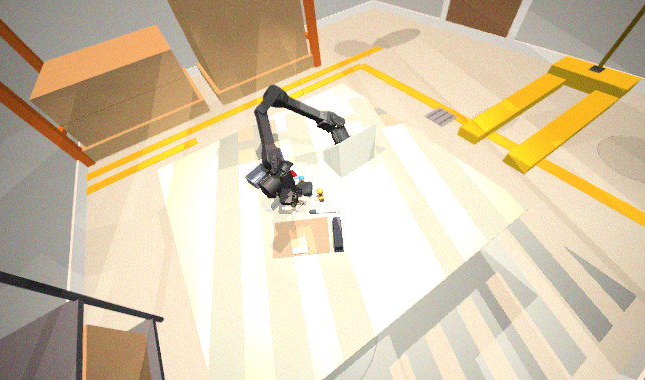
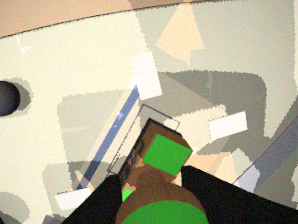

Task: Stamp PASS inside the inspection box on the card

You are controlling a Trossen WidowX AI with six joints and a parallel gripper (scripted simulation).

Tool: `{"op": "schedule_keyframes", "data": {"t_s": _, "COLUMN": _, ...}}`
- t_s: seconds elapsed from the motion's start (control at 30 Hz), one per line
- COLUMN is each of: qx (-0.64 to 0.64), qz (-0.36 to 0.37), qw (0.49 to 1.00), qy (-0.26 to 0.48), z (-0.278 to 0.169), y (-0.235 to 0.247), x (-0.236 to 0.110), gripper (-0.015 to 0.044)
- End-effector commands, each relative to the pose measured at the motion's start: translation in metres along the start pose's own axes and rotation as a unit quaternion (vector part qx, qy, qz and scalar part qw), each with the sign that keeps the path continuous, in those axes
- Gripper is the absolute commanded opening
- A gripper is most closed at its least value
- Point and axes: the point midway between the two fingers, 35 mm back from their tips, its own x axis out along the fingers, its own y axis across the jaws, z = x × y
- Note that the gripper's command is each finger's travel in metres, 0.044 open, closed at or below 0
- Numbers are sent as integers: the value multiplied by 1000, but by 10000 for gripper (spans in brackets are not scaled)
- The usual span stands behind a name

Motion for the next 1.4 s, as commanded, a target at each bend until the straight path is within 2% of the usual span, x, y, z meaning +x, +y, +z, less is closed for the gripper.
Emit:
{"op": "schedule_keyframes", "data": {"t_s": 0.0, "qx": -1, "qz": -2, "qw": 1000, "qy": 1, "z": -1, "y": 0, "x": 3, "gripper": 0}}
{"op": "schedule_keyframes", "data": {"t_s": 1.37, "qx": 0, "qz": -3, "qw": 1000, "qy": 1, "z": -2, "y": 0, "x": 20, "gripper": 0}}
